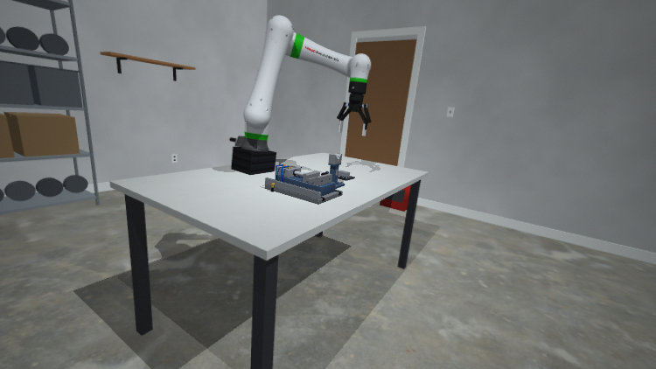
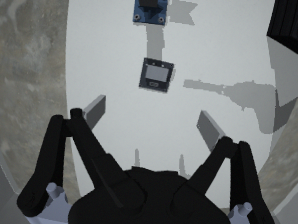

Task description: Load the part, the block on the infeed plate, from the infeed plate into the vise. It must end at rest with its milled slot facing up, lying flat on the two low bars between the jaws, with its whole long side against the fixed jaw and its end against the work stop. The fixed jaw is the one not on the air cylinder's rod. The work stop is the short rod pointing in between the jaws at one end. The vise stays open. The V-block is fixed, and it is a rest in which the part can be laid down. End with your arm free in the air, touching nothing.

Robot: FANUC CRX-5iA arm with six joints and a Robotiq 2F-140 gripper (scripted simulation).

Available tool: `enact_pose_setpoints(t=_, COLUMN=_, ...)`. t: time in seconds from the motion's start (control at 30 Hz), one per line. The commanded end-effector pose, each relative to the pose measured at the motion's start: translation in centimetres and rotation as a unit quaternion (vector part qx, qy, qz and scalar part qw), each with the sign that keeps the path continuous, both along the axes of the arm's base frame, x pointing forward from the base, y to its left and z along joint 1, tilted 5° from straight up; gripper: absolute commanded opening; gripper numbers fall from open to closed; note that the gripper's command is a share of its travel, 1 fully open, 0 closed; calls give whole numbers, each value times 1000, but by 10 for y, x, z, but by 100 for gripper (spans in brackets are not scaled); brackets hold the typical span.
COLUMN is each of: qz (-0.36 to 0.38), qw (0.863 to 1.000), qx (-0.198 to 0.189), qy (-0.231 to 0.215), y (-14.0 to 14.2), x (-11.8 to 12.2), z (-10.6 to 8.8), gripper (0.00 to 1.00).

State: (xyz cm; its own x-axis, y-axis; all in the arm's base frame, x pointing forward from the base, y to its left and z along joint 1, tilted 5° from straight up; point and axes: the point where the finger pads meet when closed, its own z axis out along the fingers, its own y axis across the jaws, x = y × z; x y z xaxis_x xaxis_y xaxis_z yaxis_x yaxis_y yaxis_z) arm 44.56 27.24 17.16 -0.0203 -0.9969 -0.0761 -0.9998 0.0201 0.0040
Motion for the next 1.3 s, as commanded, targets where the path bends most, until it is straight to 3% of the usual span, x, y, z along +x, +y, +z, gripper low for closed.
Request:
enact_pose_setpoints(t=0.0, qz=-25, qw=1000, qx=9, qy=-4, y=-29, x=-11, z=-1, gripper=100)
enact_pose_setpoints(t=0.13, qz=-26, qw=1000, qx=9, qy=-4, y=-30, x=-11, z=-1, gripper=100)
enact_pose_setpoints(t=0.17, qz=-26, qw=1000, qx=9, qy=-4, y=-30, x=-11, z=-1, gripper=51)
enact_pose_setpoints(t=1.27, qz=-26, qw=1000, qx=9, qy=-4, y=-30, x=-11, z=-1, gripper=51)
